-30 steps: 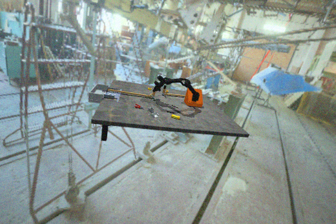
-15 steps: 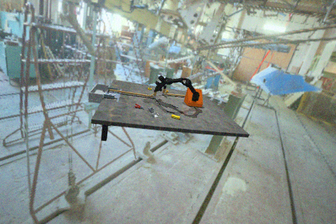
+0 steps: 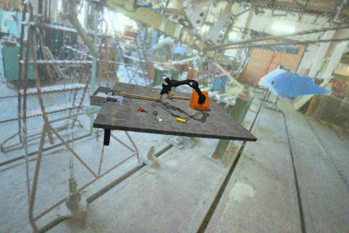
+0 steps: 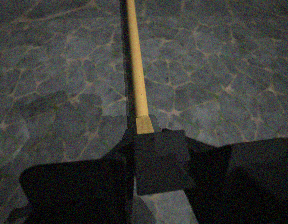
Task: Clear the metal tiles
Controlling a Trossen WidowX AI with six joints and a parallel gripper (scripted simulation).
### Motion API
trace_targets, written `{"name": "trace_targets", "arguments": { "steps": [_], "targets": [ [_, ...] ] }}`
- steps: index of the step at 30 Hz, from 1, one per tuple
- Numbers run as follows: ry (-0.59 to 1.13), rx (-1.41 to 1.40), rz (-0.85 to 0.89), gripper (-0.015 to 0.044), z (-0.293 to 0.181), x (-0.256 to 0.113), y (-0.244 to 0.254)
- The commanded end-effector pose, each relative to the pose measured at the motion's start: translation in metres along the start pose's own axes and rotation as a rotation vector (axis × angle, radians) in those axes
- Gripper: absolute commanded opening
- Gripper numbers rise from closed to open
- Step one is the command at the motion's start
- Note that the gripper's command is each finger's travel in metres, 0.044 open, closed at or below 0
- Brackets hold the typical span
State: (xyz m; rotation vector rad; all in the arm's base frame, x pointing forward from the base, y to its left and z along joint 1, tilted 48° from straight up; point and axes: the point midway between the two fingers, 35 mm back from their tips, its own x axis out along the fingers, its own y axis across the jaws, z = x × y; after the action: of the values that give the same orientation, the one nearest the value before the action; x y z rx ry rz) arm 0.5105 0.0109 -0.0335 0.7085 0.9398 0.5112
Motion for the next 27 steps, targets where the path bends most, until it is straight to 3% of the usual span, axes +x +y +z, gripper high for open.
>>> {"name": "trace_targets", "arguments": {
  "steps": [1, 27],
  "targets": [
    [-0.016, -0.002, -0.005, 0.0, 0.001, -0.011, -0.002],
    [-0.016, -0.001, -0.008, 0.0, -0.029, -0.037, -0.007]
  ]
}}
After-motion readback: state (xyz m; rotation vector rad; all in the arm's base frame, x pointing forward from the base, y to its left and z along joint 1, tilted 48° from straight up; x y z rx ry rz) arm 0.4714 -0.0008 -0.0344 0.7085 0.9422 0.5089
